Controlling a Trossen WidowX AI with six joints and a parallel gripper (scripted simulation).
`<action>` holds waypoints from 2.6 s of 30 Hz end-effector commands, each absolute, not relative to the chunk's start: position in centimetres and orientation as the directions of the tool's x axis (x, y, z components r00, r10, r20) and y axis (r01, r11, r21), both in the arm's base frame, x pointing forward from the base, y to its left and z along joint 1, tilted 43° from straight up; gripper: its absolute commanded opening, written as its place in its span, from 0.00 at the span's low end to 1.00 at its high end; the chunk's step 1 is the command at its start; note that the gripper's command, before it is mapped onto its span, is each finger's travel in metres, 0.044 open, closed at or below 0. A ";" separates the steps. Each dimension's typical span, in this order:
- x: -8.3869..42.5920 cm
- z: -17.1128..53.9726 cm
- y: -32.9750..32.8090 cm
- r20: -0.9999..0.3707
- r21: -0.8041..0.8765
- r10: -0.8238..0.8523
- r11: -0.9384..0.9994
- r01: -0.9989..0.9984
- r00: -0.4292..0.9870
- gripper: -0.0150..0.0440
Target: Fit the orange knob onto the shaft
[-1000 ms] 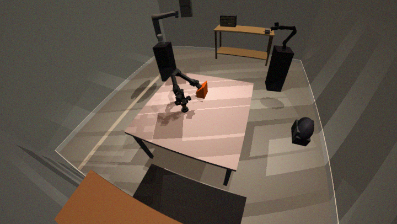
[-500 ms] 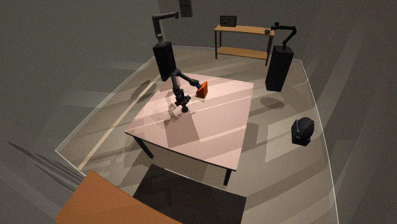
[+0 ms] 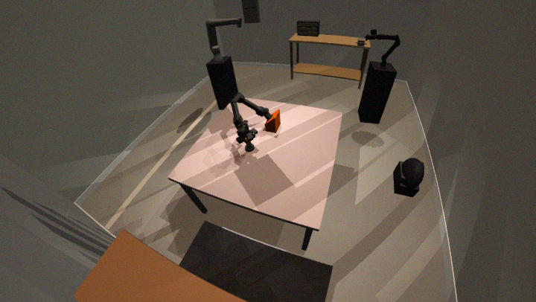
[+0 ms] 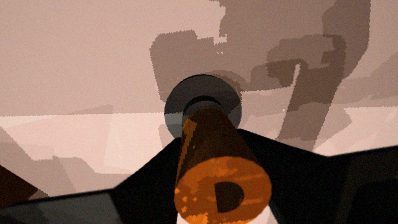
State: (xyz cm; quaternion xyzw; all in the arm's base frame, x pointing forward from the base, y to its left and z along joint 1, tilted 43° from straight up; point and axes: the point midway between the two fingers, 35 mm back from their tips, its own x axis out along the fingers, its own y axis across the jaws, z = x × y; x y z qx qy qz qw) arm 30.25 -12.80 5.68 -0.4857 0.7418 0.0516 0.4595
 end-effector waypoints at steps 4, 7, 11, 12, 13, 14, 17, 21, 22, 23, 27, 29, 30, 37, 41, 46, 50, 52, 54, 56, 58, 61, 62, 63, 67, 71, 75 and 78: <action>30.4 6.1 -12.6 -0.730 -0.372 -0.676 0.519 -0.769 -0.103 0.25; 30.4 6.1 -12.6 -0.730 -0.341 -0.676 0.491 -0.802 -0.103 0.25; 30.5 6.1 -12.5 -0.730 -0.252 -0.676 0.406 -0.879 -0.103 0.25; 30.5 6.0 -12.5 -0.730 -0.245 -0.676 0.399 -0.884 -0.103 0.25; 30.5 6.0 -12.6 -0.730 -0.245 -0.676 0.399 -0.884 -0.103 0.25; 30.5 5.9 -12.6 -0.730 -0.245 -0.676 0.399 -0.884 -0.103 0.25; 30.4 5.9 -12.6 -0.730 -0.245 -0.676 0.399 -0.884 -0.103 0.25; 30.4 5.7 -12.8 -0.730 -0.245 -0.676 0.399 -0.884 -0.103 0.25; 30.4 5.7 -12.8 -0.730 -0.245 -0.676 0.399 -0.884 -0.103 0.25; 30.3 5.7 -12.8 -0.730 -0.245 -0.676 0.399 -0.884 -0.103 0.25; 30.3 5.7 -12.9 -0.730 -0.245 -0.676 0.399 -0.884 -0.103 0.25; 30.3 5.7 -12.9 -0.730 -0.245 -0.676 0.399 -0.884 -0.103 0.25; 30.3 5.7 -12.9 -0.730 -0.245 -0.676 0.399 -0.884 -0.103 0.25; 30.4 6.1 -12.6 -0.730 -0.240 -0.676 0.394 -0.887 -0.103 0.25; 30.4 6.1 -12.6 -0.730 -0.164 -0.676 0.319 -0.933 -0.103 0.25; 30.5 5.9 -12.6 -0.730 -0.107 -0.676 0.262 -0.959 -0.103 0.25; 30.4 5.8 -12.7 -0.730 -0.107 -0.676 0.262 -0.959 -0.103 0.25; 30.4 5.7 -12.8 -0.730 -0.107 -0.676 0.262 -0.959 -0.103 0.25; 30.4 5.7 -12.8 -0.730 -0.107 -0.676 0.262 -0.959 -0.103 0.25; 30.4 5.7 -12.9 -0.730 -0.107 -0.676 0.262 -0.959 -0.103 0.25; 30.4 5.7 -12.9 -0.730 -0.107 -0.676 0.262 -0.959 -0.103 0.25; 30.4 5.8 -12.9 -0.730 -0.107 -0.676 0.262 -0.959 -0.103 0.25; 30.4 5.8 -12.9 -0.730 -0.107 -0.676 0.262 -0.959 -0.103 0.25; 30.4 5.8 -12.9 -0.730 -0.107 -0.676 0.262 -0.959 -0.103 0.25; 30.4 5.8 -12.8 -0.730 -0.107 -0.676 0.262 -0.959 -0.103 0.25; 30.4 6.1 -12.7 -0.730 -0.107 -0.676 0.262 -0.959 -0.103 0.25; 30.5 6.1 -12.6 -0.730 -0.071 -0.676 0.224 -0.972 -0.103 0.25; 30.5 6.1 -12.6 -0.730 0.007 -0.676 0.143 -0.990 -0.103 0.25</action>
